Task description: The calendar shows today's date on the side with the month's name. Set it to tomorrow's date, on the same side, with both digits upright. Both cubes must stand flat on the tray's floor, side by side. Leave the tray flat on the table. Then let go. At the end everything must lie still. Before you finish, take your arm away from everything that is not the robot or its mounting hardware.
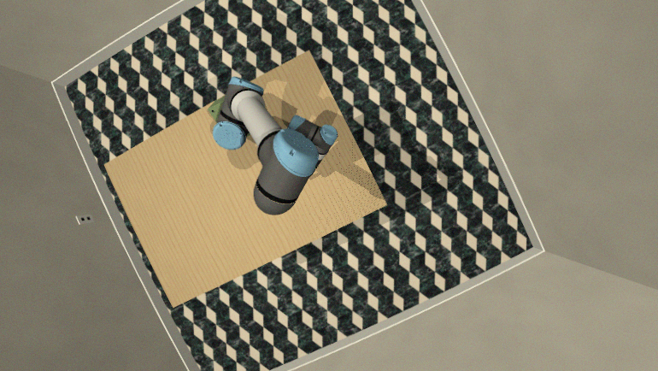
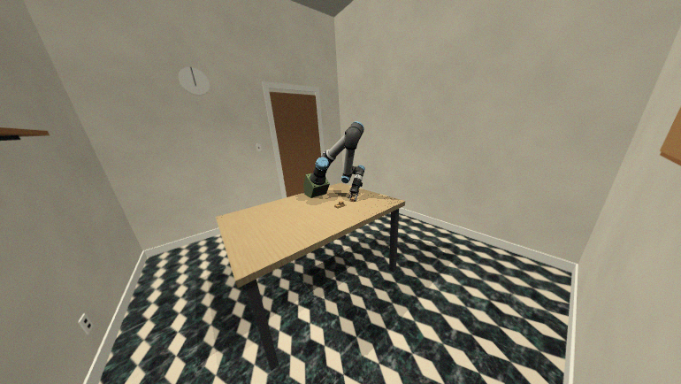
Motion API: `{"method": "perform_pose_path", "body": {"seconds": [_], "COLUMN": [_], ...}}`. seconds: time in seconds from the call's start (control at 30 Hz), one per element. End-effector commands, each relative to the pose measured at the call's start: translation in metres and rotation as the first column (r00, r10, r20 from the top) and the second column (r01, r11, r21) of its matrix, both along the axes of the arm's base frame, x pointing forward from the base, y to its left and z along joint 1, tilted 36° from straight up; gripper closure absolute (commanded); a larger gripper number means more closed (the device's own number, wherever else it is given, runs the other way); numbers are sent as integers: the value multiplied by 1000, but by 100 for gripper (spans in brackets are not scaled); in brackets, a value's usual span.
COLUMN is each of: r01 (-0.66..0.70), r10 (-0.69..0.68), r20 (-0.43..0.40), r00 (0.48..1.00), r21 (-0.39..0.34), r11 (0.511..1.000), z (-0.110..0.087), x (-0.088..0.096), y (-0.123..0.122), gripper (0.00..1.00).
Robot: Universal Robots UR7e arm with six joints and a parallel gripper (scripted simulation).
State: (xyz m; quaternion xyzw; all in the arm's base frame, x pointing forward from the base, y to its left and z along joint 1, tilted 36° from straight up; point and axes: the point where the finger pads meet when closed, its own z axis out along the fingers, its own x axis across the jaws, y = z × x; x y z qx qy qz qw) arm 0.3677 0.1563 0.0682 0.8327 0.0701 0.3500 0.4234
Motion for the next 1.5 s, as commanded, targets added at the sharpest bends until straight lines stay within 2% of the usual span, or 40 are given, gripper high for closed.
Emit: {"method": "perform_pose_path", "body": {"seconds": [0.0, 1.03, 1.07, 1.47], "r01": [0, 0, 0, 0], "r10": [0, 0, 0, 0], "r20": [1, 1, 1, 1], "r00": [1000, 1000, 1000, 1000], "r21": [1, 1, 1, 1], "r11": [1000, 1000, 1000, 1000], "z": [0, 0, 0, 0], "x": [0, 0, 0, 0], "y": [0, 0, 0, 0], "gripper": [10, 10, 40, 40]}}
